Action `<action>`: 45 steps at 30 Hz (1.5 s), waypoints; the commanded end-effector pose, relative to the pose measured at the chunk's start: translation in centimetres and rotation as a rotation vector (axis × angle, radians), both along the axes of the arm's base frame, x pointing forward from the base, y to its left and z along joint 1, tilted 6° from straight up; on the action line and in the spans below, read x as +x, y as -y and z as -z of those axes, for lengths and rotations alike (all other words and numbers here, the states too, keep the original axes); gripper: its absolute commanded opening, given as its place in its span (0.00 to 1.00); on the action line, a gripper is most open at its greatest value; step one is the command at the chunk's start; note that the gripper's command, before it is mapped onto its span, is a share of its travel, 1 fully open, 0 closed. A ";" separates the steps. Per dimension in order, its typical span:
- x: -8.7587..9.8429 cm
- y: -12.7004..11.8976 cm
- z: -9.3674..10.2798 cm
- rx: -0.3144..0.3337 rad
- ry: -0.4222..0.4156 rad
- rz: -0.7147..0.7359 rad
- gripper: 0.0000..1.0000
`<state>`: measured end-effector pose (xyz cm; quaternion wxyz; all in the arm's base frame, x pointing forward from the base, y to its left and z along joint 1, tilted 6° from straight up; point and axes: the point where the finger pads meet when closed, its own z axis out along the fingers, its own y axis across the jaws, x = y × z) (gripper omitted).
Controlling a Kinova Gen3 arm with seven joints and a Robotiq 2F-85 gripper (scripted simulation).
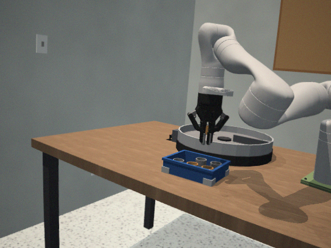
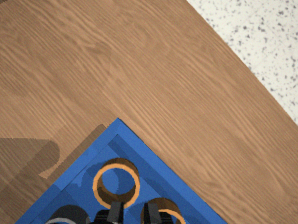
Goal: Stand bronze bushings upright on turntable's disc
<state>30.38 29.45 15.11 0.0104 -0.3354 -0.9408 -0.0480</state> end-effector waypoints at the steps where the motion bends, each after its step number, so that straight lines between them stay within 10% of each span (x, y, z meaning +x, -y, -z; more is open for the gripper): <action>1: 0.0 -0.3 0.0 0.004 -0.003 0.003 0.12; 30: 0.0 -0.9 6.3 0.005 -0.004 0.007 0.12; 45: 0.0 -0.9 6.5 0.004 -0.004 0.007 0.12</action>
